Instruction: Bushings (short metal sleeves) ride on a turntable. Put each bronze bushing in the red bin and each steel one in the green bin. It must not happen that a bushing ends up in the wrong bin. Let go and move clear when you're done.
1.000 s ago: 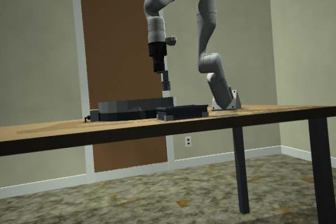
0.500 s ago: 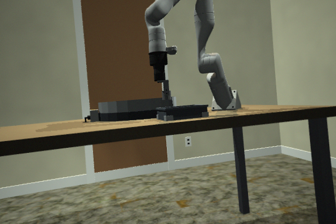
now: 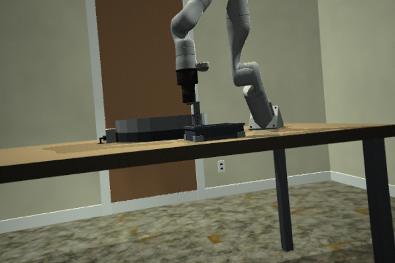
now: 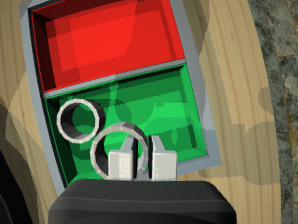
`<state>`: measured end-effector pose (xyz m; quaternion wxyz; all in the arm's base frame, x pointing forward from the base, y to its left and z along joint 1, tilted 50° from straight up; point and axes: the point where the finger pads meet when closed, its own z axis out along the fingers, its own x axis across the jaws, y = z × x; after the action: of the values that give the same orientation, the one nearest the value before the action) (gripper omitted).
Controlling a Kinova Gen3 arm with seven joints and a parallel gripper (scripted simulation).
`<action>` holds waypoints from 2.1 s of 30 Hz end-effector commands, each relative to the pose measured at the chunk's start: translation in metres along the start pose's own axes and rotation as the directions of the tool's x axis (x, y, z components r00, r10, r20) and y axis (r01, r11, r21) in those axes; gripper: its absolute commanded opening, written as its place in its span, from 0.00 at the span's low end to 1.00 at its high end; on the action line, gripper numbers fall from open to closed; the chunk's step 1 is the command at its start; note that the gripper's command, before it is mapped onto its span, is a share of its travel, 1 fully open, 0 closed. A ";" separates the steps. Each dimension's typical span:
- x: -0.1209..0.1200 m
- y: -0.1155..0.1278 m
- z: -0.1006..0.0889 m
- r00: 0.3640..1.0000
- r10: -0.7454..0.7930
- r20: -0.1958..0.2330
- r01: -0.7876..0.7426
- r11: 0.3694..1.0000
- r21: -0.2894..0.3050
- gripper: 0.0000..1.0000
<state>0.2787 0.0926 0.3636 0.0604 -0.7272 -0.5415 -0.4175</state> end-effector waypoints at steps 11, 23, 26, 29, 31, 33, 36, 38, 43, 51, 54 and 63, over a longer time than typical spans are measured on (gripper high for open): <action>0.000 0.000 0.006 1.000 -0.001 0.000 0.001 1.000 0.001 0.00; 0.001 0.000 0.012 1.000 -0.001 0.000 0.001 1.000 0.001 0.00; 0.001 0.000 0.012 1.000 -0.001 0.000 0.001 1.000 0.001 0.00; 0.001 0.000 0.013 1.000 0.000 0.000 0.000 1.000 0.000 0.00; 0.001 0.000 0.016 1.000 0.000 0.000 0.000 1.000 0.001 0.00; 0.001 0.000 0.018 1.000 -0.001 0.000 0.001 1.000 0.001 0.00; 0.001 0.000 0.018 1.000 -0.001 0.000 0.001 1.000 0.001 0.00; 0.001 0.000 0.021 1.000 -0.001 0.000 0.001 1.000 0.001 0.00; 0.001 0.000 0.024 1.000 -0.001 0.000 0.001 1.000 0.001 0.00; 0.001 0.000 0.025 1.000 0.000 0.000 0.000 1.000 0.001 0.00; 0.001 0.000 0.029 1.000 0.000 0.000 0.000 1.000 0.001 0.00; 0.001 0.000 0.034 1.000 -0.001 0.000 0.001 1.000 0.001 0.00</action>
<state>0.2972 0.1103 0.3431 0.0600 -0.7274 -0.5406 -0.4184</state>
